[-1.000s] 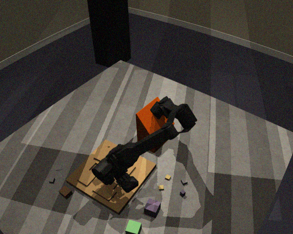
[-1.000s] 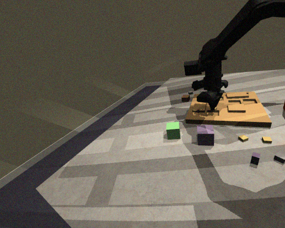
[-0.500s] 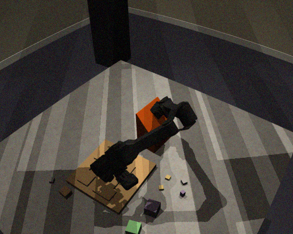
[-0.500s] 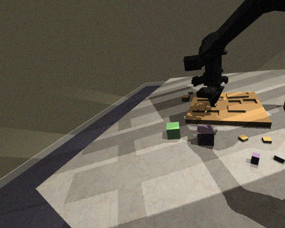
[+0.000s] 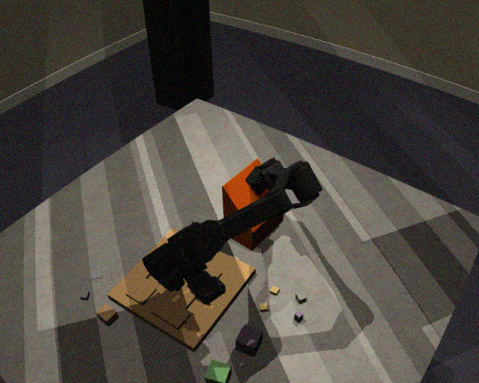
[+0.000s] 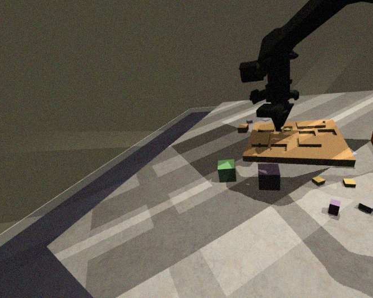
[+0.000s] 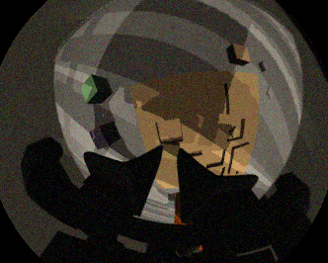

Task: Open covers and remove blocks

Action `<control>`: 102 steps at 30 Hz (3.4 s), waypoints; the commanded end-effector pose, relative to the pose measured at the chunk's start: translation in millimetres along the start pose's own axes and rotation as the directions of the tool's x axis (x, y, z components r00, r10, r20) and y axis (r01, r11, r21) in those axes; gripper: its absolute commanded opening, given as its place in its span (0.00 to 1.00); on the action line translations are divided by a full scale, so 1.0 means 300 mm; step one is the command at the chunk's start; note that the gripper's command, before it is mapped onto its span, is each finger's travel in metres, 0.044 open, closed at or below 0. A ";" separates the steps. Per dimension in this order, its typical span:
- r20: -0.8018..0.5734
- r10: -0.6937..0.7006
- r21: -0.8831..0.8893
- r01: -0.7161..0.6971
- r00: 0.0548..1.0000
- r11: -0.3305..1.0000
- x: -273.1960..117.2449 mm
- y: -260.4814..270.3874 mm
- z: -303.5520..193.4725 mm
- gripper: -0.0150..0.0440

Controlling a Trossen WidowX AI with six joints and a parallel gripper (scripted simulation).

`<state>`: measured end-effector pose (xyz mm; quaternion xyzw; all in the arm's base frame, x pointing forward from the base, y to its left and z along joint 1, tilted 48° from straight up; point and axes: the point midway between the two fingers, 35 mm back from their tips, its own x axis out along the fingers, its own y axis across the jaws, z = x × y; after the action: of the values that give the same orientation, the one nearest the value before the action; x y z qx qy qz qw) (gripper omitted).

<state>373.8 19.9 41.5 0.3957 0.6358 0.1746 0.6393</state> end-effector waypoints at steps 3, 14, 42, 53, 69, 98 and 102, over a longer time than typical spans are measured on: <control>0.012 0.001 -0.013 -0.001 1.000 1.000 -0.066 0.011 0.005 0.39; 0.019 -0.011 -0.011 0.011 1.000 1.000 -0.081 -0.066 0.039 0.39; 0.031 -0.044 -0.004 0.044 0.999 0.999 -0.115 -0.423 0.122 0.39; 0.030 -0.049 -0.003 0.049 0.998 0.999 -0.122 -0.568 0.124 0.39; 0.026 -0.045 -0.005 0.045 0.999 0.999 -0.121 -0.776 0.098 0.39; 0.017 -0.015 -0.015 0.016 1.000 1.000 -0.083 -1.073 -0.003 0.39; 0.017 -0.016 -0.015 0.016 1.000 1.000 -0.062 -1.074 0.000 0.39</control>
<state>280.6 -198.6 -174.0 0.3886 0.6311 0.1693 0.6497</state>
